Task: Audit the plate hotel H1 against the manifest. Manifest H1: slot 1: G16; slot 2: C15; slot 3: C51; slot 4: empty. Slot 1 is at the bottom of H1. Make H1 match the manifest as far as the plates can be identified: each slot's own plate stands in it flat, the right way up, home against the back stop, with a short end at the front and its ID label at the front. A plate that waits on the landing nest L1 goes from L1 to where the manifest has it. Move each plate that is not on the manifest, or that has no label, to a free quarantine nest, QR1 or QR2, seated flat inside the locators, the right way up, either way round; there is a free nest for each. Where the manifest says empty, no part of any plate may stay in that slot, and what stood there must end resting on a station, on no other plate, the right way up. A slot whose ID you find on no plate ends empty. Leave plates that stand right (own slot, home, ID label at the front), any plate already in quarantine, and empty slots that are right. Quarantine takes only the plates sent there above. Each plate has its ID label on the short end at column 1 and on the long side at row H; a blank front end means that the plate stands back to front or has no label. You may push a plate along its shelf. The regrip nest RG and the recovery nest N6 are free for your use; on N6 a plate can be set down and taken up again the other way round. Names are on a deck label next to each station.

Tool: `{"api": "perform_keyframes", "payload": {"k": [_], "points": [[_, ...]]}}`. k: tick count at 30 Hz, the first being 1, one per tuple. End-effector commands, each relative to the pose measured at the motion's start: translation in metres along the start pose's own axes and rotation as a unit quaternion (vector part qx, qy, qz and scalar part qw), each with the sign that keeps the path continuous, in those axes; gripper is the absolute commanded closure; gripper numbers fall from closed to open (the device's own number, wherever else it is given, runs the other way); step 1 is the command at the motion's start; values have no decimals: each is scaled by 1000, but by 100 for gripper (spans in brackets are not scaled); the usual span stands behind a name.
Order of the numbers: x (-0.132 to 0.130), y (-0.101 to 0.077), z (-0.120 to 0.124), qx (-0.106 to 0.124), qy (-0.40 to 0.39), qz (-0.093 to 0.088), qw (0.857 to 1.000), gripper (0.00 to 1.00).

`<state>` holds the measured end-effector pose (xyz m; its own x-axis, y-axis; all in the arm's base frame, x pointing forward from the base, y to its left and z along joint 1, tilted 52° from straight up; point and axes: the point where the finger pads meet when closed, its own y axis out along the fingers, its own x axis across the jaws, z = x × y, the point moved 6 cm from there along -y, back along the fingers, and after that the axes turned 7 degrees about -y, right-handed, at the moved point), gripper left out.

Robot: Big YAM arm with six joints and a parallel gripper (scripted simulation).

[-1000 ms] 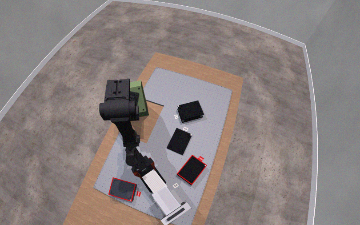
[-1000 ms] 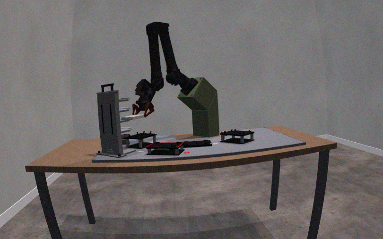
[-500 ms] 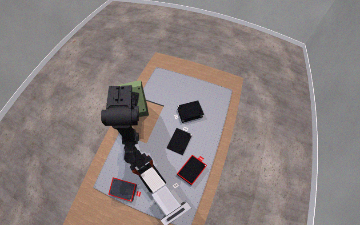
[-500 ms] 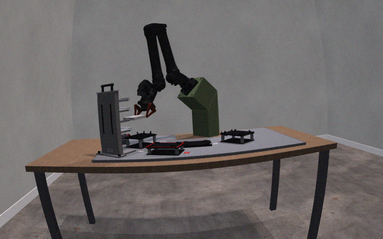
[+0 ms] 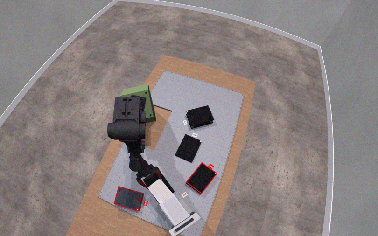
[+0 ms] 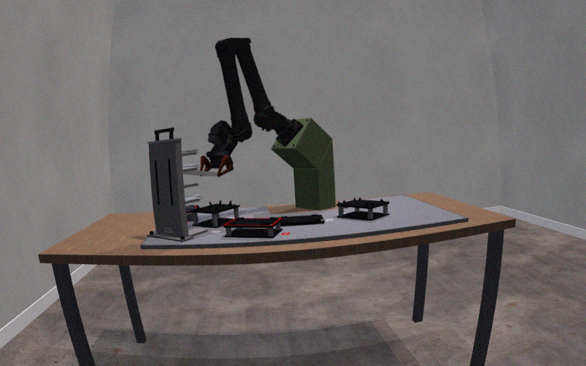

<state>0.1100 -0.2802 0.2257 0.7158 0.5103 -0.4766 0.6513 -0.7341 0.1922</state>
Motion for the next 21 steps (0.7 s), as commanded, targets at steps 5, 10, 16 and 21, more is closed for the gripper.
{"api": "perform_keyframes", "payload": {"k": [5,10,16,21], "points": [[18,-30,40,68,41,-5,997,14],[20,-35,46,69,42,-5,997,14],[16,-30,45,64,38,-2,997,14],[15,-24,45,58,36,-3,998,14]]}}
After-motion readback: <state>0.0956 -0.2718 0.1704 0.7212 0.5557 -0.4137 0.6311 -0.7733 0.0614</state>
